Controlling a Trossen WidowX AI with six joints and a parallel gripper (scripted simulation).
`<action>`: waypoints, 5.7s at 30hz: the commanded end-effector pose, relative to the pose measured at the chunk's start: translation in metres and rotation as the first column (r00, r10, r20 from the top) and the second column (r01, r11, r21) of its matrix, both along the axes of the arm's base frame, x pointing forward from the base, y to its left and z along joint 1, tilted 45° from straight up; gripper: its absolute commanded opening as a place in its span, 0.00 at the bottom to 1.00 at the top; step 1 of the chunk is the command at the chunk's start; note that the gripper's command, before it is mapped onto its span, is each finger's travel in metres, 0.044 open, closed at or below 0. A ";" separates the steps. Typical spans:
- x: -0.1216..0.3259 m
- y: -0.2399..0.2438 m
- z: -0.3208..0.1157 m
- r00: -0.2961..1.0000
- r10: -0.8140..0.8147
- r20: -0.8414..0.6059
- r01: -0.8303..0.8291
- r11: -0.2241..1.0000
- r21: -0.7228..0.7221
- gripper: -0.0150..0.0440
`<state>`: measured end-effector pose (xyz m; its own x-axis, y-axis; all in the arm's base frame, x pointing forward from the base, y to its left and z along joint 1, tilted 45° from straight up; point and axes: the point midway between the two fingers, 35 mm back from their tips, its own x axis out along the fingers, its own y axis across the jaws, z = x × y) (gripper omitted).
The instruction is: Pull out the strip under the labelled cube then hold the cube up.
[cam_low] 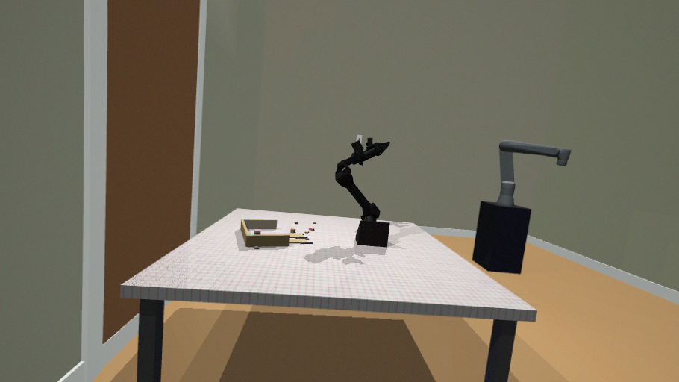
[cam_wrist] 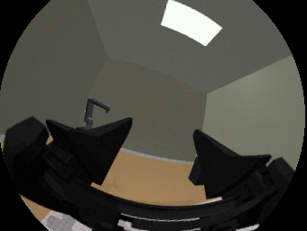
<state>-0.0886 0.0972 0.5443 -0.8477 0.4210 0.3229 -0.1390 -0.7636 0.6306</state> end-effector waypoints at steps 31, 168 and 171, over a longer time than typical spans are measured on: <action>0.076 -0.365 -0.126 0.332 0.825 0.457 -0.861 0.067 0.505 0.93; 0.468 -0.127 -0.549 0.490 0.645 0.586 0.741 -0.662 0.110 0.25; 0.468 -0.127 -0.549 0.490 0.645 0.586 0.741 -0.662 0.110 0.25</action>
